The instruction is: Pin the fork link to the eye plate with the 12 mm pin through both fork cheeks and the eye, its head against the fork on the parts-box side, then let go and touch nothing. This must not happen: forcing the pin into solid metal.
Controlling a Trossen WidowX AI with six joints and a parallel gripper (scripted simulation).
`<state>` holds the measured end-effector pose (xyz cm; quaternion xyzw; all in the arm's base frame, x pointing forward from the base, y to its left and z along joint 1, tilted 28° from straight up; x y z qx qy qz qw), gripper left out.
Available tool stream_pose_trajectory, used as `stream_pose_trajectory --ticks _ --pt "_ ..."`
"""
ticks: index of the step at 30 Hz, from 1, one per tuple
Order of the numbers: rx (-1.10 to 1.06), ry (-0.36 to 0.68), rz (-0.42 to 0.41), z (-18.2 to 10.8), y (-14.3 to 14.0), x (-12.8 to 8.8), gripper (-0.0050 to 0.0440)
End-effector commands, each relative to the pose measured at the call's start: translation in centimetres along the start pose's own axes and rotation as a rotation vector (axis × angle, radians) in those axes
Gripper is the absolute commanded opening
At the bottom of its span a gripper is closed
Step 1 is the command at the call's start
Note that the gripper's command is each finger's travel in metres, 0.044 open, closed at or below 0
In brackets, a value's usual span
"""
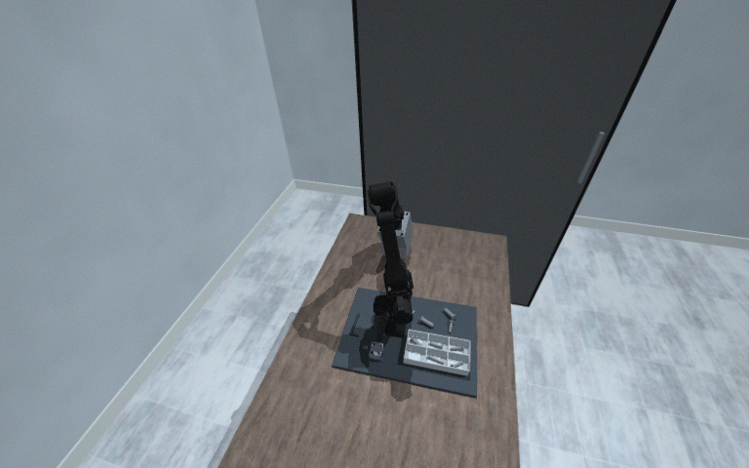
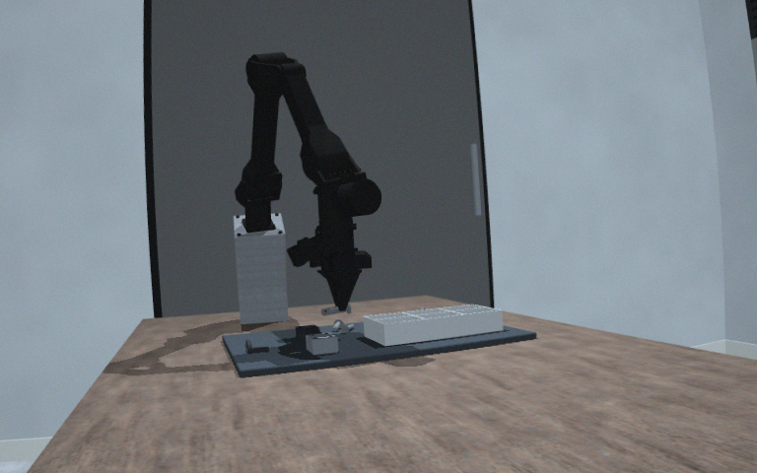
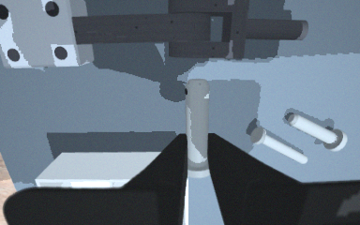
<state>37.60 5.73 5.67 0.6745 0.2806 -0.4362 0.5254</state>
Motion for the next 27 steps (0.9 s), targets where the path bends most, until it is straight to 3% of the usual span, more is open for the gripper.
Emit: stream_pose_trajectory --ticks 1,27 --pt "0.0 -0.011 0.002 -0.02 0.01 0.02 0.0013" --pt "0.0 -0.076 0.018 -0.35 0.01 0.07 0.0013"
Point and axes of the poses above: the point midway between the two fingers, 35 mm back from their tips, its own x axis out along the fingers, its own y axis across the jaws, z = x × y, the point moved 1 cm from there along -x, back along the fingers, and after that the axes turned 14 degrees about x, right-handed, at the moved point
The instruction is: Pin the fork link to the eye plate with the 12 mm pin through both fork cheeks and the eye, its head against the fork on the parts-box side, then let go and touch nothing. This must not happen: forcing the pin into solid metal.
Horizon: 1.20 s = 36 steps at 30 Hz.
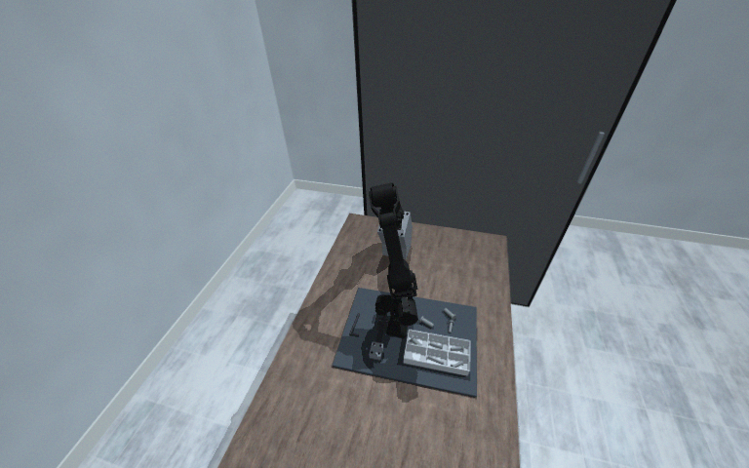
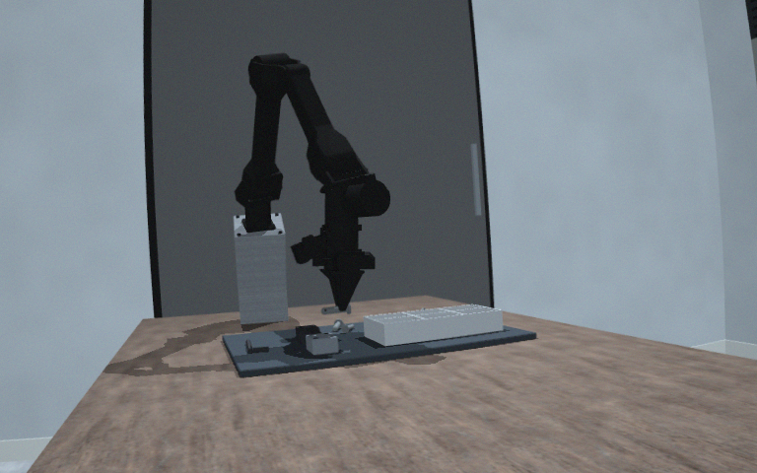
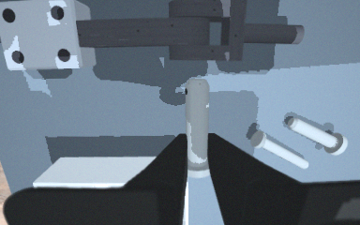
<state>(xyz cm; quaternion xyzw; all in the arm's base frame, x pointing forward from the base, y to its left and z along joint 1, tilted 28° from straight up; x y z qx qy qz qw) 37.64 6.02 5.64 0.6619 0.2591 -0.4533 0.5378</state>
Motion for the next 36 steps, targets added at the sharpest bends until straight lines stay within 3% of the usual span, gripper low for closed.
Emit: stream_pose_trajectory --ticks 1,36 --pt "0.001 -0.016 0.005 -0.1 0.1 0.1 0.0013" --pt "0.001 -0.022 0.006 -0.4 0.0 3.8 0.0013"
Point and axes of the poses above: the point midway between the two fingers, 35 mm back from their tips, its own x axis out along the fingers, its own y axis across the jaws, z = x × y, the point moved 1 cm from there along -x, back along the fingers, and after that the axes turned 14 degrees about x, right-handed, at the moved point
